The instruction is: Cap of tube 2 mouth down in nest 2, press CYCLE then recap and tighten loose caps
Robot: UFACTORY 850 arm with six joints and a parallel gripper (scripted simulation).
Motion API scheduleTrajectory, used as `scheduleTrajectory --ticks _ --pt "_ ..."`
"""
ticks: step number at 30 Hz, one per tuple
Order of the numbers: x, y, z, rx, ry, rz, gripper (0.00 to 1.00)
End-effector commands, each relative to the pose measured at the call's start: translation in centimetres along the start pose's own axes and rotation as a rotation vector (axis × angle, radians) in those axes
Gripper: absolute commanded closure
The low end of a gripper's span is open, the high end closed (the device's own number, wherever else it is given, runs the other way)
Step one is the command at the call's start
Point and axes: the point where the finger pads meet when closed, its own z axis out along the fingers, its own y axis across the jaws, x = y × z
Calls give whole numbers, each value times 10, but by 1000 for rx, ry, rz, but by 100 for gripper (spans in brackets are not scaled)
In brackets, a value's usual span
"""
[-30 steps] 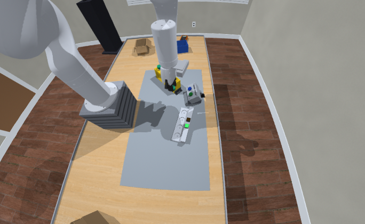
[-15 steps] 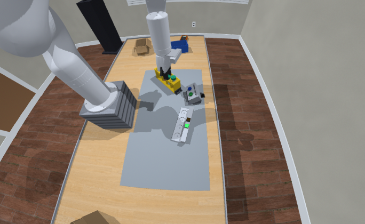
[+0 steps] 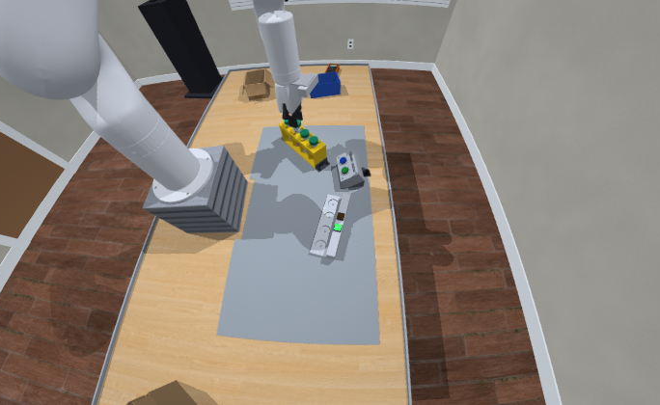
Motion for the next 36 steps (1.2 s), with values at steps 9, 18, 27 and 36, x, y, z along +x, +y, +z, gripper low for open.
scheduleTrajectory --ticks 9,18,27,36 --pt "-17 -22 0 11 -5 0 100" --pt "-17 -22 21 11 -5 0 100" --pt "-17 -22 25 11 -5 0 100" --pt "-17 -22 26 11 -5 0 100"
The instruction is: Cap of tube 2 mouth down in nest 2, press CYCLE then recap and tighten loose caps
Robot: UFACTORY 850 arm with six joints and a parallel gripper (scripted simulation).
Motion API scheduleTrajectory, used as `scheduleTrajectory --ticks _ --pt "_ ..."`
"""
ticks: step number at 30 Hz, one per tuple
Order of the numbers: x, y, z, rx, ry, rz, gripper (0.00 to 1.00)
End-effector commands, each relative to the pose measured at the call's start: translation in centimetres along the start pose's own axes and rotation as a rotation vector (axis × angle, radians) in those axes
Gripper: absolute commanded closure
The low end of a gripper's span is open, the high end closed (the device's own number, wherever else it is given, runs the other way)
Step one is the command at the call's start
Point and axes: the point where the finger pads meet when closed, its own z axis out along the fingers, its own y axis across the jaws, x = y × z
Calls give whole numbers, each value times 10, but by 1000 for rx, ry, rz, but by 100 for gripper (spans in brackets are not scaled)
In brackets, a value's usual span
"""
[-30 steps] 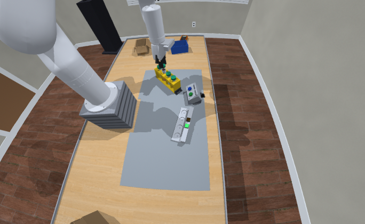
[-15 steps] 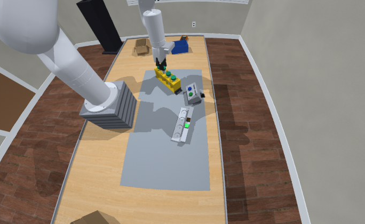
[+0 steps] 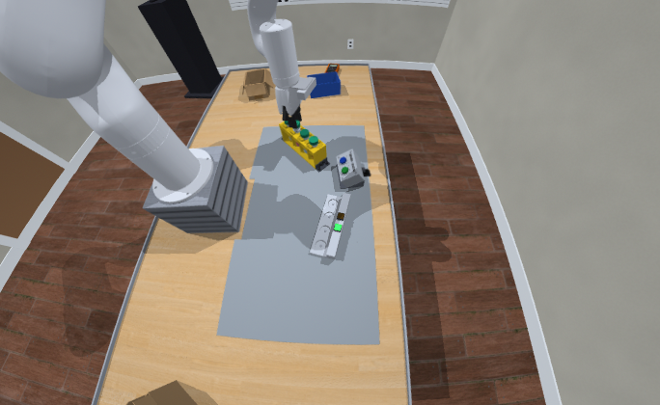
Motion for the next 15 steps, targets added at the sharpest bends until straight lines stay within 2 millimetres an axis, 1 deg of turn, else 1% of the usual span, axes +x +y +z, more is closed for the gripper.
scheduleTrajectory --ticks 1,15 --pt "0 -1 1 4 -3 0 100" --pt "0 -1 6 4 -3 0 100"
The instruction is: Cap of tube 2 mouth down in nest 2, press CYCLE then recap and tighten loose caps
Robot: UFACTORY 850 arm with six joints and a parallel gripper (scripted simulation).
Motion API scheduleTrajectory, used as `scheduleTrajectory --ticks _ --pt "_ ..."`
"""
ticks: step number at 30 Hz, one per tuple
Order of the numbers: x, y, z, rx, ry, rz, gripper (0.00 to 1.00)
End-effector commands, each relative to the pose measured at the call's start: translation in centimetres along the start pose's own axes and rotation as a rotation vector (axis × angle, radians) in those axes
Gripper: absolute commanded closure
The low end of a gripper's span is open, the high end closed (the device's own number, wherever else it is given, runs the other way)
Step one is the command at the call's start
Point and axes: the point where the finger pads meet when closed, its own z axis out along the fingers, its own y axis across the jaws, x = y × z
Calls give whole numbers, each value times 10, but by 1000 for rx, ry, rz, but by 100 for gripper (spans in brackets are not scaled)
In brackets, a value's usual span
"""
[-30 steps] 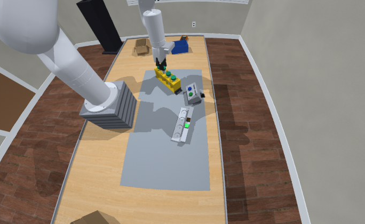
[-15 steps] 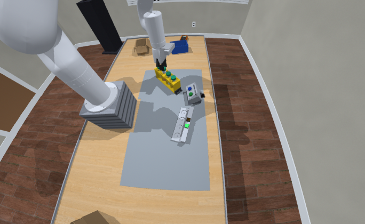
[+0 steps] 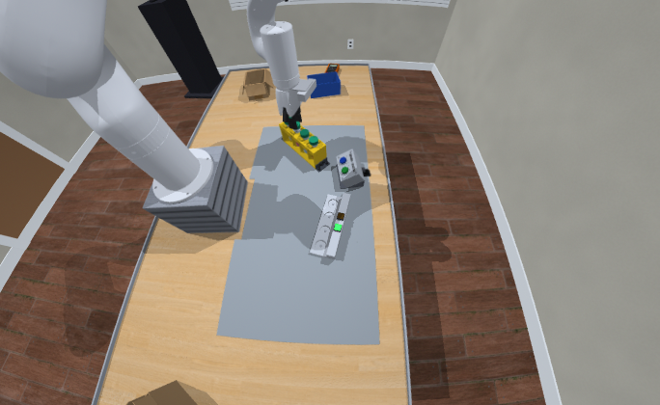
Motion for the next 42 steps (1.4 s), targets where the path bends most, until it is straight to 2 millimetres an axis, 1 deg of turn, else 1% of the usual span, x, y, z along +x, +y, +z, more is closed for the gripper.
scheduleTrajectory --ticks 1,16,17,37,39,42 --pt "0 -1 2 2 0 0 100" --pt "0 -1 4 2 0 0 100" --pt "0 -1 4 2 0 0 54" --pt "0 -1 4 2 0 0 54" --pt "0 -1 5 1 0 80 54" --pt "0 -1 7 2 0 98 54"
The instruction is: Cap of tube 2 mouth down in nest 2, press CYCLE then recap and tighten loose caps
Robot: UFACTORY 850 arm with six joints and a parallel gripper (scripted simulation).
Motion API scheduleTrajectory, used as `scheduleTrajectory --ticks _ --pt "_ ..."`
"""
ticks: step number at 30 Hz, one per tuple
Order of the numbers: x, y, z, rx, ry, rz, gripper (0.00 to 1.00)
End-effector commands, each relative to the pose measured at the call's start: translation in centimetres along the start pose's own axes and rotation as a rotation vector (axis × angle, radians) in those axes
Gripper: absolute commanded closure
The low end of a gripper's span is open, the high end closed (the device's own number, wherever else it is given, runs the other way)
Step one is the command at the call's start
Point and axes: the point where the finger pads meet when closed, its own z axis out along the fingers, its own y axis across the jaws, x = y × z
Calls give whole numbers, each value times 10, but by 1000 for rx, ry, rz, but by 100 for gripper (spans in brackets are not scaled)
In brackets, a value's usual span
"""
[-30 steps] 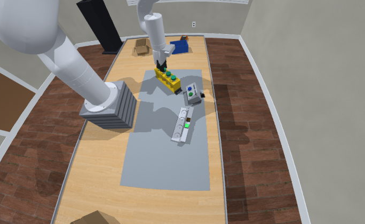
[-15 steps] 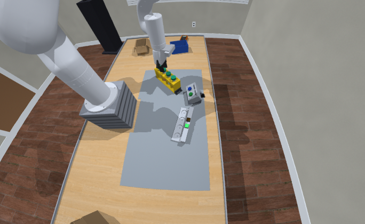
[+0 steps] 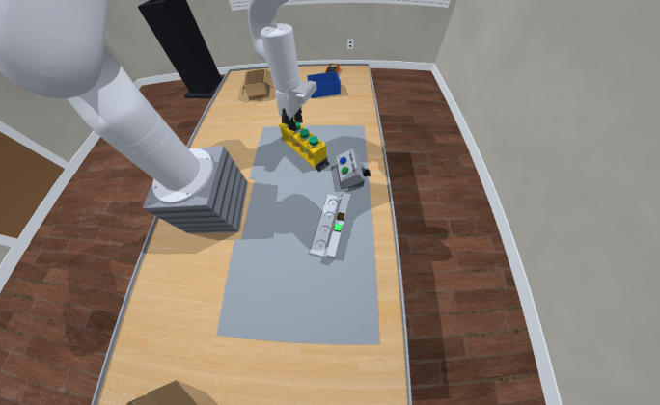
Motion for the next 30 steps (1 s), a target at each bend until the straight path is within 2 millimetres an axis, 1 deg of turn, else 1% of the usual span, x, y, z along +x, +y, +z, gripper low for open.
scheduleTrajectory --ticks 1,15,16,30 --pt "0 -1 2 2 -2 35 54" --pt "0 -1 6 2 -2 35 54" --pt "0 -1 6 2 -2 35 100" --pt "0 -1 6 2 -2 35 100"
